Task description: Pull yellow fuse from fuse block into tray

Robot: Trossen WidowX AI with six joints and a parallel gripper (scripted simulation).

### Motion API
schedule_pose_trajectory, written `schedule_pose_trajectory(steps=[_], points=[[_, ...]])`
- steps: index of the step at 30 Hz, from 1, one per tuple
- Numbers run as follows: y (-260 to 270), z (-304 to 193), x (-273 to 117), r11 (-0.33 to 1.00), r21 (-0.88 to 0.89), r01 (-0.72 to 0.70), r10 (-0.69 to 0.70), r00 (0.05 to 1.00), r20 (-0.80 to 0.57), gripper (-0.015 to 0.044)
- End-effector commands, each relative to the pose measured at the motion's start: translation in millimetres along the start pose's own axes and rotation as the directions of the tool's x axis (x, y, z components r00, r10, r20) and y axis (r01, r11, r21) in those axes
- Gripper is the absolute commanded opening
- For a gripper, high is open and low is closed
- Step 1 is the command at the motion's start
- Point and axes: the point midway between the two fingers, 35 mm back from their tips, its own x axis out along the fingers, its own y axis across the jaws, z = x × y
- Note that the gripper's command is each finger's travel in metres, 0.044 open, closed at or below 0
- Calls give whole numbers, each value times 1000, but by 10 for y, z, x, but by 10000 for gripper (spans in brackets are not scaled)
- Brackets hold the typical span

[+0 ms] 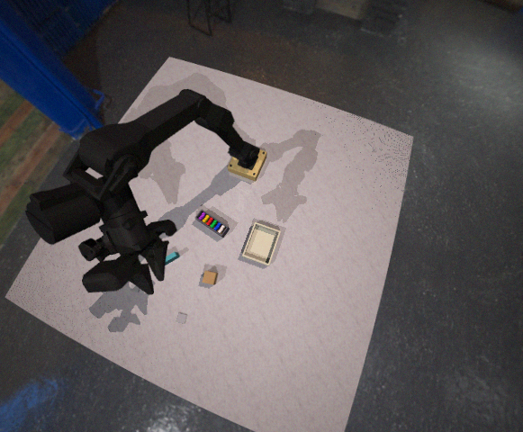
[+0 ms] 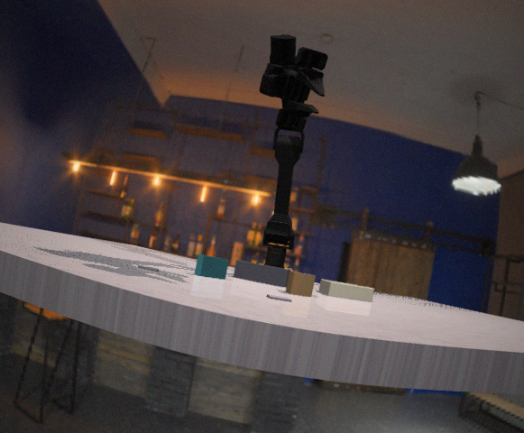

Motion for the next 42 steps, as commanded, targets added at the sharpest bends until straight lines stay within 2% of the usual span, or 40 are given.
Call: schedule_pose_trajectory(steps=[1,4,12,19,25,27,42], points=[[-18,8,7,1000,-6,5,-5,1000,3,142],[-284,117,100,993,-86,83,-80,996,43,63],[-1352,369,292,852,-355,385,-355,923,148,63],[-2403,416,274,579,-575,578,-590,784,194,63],[-3288,305,128,295,-742,602,-757,621,203,63],[-3385,286,104,263,-759,595,-774,600,203,63],[-3414,265,177,263,-759,595,-773,601,203,63]])
